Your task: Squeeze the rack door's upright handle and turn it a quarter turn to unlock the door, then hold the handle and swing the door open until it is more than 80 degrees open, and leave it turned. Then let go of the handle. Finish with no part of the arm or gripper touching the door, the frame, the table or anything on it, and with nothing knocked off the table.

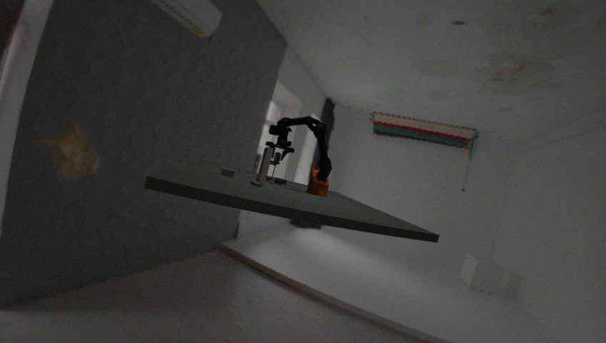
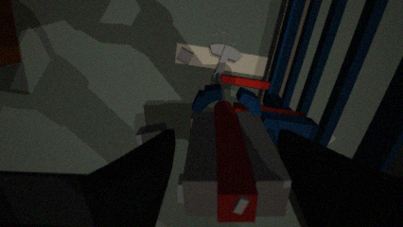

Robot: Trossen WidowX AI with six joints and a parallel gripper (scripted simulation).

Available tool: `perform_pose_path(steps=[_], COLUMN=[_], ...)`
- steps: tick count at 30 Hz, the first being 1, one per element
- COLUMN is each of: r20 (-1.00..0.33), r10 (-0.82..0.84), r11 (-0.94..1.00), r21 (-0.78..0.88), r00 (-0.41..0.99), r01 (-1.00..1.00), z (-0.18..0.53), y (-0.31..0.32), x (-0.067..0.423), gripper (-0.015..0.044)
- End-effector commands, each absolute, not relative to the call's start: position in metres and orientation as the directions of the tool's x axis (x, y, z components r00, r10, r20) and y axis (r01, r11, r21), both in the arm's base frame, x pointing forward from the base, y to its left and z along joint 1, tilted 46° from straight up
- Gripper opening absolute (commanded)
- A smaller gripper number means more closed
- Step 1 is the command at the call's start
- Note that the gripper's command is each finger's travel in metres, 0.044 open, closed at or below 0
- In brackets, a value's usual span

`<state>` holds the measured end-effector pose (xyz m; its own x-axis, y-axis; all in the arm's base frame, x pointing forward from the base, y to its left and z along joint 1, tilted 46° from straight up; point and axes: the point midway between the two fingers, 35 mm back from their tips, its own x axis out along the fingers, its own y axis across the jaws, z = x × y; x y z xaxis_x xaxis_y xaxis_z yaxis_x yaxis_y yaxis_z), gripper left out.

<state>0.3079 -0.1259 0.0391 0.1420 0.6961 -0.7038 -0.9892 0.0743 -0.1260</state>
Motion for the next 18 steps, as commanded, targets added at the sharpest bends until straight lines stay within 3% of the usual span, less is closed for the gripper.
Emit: perform_pose_path(steps=[1,5,18], r20=[-0.702,-0.702,-0.702], r10=[0.698,0.698,0.698], r11=[0.064,0.064,0.064], r21=[-0.138,-0.138,-0.138], r00=[0.144,0.144,0.144], r01=[-0.988,-0.988,-0.988], z=[0.0394,0.0394,0.0394], y=[-0.1257,-0.1257,-0.1257], x=[0.3082,0.3082,0.3082], gripper=[0.0216,0.0111,0.0025])
